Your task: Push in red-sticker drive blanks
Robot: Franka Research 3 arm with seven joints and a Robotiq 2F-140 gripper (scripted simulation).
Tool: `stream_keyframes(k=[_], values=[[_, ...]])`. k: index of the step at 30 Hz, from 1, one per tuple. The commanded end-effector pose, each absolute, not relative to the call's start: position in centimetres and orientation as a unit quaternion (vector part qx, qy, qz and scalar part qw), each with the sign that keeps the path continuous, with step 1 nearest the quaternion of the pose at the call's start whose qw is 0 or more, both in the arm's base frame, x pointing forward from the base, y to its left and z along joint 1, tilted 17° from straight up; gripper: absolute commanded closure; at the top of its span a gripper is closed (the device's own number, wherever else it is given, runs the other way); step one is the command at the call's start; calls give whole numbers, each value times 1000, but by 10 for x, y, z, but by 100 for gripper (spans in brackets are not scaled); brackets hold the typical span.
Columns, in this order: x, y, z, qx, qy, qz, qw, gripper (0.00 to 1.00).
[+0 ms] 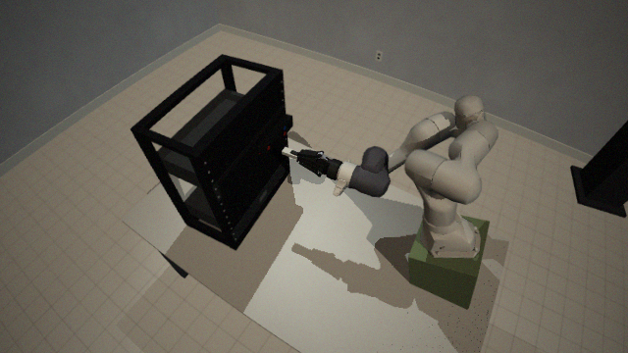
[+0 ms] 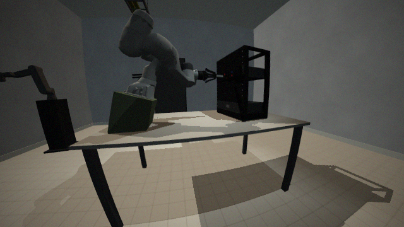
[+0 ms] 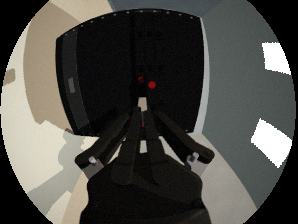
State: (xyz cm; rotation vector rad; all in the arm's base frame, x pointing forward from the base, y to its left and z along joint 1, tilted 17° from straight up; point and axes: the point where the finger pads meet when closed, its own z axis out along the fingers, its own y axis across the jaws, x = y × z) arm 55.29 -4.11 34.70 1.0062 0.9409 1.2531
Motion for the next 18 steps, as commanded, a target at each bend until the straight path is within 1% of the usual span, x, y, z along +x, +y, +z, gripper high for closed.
stream_keyframes(k=[1,10,18], values=[[546,-36,357,432,406,542,595,100],[541,-31,370,432,406,542,595,100],[576,-34,381,432,406,542,595,100]])
